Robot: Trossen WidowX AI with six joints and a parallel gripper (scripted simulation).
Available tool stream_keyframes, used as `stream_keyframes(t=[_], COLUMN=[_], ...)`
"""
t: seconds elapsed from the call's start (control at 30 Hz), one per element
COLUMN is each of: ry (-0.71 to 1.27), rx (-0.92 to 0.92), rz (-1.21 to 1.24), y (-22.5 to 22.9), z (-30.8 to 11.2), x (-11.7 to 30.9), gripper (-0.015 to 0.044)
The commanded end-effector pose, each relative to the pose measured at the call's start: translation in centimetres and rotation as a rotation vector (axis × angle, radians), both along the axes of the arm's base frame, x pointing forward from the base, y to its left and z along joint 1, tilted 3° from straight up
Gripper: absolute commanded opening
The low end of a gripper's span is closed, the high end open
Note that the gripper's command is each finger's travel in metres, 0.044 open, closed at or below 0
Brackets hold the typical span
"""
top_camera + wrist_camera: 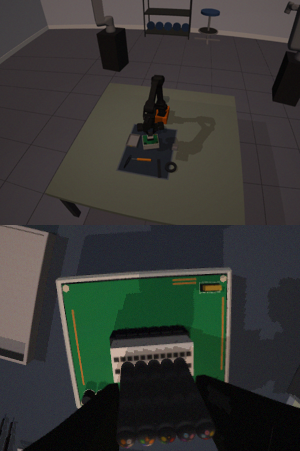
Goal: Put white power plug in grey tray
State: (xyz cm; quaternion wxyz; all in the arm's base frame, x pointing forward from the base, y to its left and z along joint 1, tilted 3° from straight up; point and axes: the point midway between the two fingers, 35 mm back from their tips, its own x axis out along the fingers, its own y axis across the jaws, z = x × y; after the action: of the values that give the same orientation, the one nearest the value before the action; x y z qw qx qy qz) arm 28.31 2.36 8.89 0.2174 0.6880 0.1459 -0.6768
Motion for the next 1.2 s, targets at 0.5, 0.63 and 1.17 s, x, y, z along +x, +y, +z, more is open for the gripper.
stream_keyframes(t=[0.5, 0.63, 1.17], ry=[-0.005, -0.047, 0.083], rx=[0.015, -0.058, 0.166], rz=[0.007, 0.008, 0.006], y=[0.1, 0.8, -1.2], z=[1.2, 1.3, 1.9], x=[-0.1, -0.5, 0.6], gripper=[0.0, 0.0, 0.0])
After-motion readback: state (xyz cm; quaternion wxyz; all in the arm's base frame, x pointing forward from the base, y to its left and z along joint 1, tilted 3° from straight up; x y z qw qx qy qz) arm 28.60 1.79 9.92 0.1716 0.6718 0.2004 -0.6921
